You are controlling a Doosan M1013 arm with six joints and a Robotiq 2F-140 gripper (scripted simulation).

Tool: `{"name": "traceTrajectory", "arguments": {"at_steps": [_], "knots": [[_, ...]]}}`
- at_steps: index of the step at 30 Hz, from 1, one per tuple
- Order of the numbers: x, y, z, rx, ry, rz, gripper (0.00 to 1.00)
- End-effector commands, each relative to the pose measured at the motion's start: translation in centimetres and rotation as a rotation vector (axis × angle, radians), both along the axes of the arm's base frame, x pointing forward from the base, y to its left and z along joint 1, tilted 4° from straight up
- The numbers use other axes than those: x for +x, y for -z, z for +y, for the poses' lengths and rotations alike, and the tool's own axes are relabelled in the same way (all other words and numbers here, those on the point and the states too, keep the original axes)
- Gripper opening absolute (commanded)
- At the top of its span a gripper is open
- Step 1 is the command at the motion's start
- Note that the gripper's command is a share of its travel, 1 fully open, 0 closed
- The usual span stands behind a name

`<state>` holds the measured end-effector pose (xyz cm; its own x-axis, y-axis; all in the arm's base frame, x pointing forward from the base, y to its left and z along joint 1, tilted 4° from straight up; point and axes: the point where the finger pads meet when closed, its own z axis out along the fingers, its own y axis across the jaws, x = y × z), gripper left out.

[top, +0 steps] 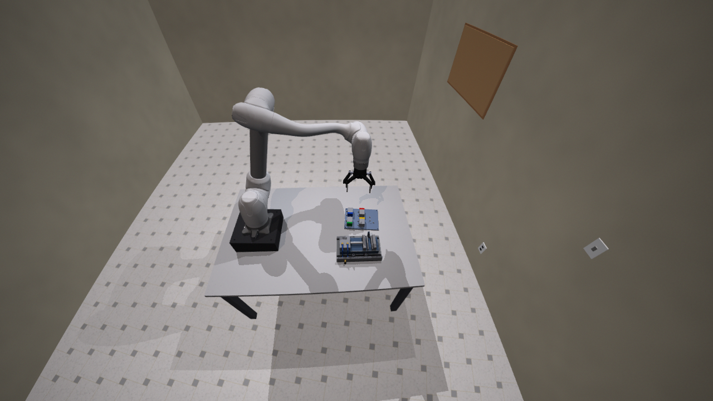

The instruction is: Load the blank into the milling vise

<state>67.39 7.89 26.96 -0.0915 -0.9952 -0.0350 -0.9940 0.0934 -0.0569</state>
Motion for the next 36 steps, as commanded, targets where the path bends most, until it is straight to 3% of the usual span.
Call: {"name": "traceTrajectory", "arguments": {"at_steps": [1,36], "knots": [[0.0,0.0,0.0,0.000,0.000,0.000,1.00],[0.1,1.0,1.1,0.000,0.000,0.000,1.00]]}}
